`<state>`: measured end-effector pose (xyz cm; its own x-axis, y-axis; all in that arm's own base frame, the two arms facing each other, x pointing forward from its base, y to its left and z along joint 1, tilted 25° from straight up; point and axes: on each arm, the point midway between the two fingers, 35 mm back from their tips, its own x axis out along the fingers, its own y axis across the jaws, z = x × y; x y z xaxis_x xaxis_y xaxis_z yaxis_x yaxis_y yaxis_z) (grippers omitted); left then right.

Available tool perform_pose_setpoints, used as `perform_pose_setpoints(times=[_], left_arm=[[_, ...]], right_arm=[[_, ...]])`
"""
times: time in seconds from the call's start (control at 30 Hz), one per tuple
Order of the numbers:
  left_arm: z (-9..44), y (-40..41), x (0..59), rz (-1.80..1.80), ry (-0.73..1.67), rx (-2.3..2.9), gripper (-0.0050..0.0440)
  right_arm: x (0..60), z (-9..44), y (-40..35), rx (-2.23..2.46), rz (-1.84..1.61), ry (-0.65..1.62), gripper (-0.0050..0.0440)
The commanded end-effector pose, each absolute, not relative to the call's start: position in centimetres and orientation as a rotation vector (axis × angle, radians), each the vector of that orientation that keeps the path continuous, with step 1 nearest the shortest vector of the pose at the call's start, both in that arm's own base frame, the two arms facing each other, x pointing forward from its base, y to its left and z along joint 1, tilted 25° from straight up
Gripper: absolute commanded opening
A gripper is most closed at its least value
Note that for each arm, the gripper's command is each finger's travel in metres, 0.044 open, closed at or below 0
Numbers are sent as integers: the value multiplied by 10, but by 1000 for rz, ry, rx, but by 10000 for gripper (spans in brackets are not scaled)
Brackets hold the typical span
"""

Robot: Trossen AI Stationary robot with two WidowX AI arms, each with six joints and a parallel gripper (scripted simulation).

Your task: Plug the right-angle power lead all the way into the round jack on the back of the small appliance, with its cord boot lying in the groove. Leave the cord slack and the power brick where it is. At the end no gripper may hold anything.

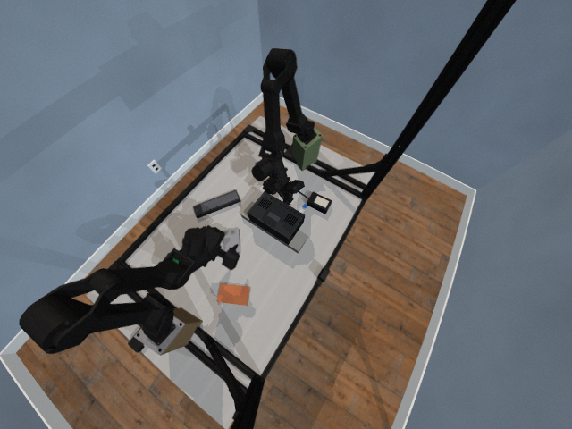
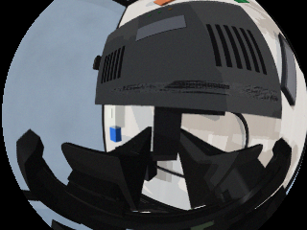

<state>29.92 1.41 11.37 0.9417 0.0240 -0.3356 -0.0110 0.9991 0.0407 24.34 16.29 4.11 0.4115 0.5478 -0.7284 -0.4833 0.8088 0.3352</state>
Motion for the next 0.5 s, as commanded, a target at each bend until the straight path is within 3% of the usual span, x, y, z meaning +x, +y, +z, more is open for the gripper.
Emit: perform_pose_setpoints(times=[0.0, 0.23, 0.3, 0.37, 0.47], left_arm=[[114, 14, 299, 15, 342, 36, 400], [114, 14, 299, 15, 342, 36, 400], [114, 14, 299, 15, 342, 36, 400], [114, 14, 299, 15, 342, 36, 400], [114, 14, 299, 15, 342, 36, 400]], right_arm=[[243, 41, 163, 76, 649, 945, 192], [243, 41, 163, 76, 649, 945, 360], [243, 41, 163, 76, 649, 945, 360], [243, 41, 163, 76, 649, 945, 400], [243, 41, 163, 76, 649, 945, 400]])
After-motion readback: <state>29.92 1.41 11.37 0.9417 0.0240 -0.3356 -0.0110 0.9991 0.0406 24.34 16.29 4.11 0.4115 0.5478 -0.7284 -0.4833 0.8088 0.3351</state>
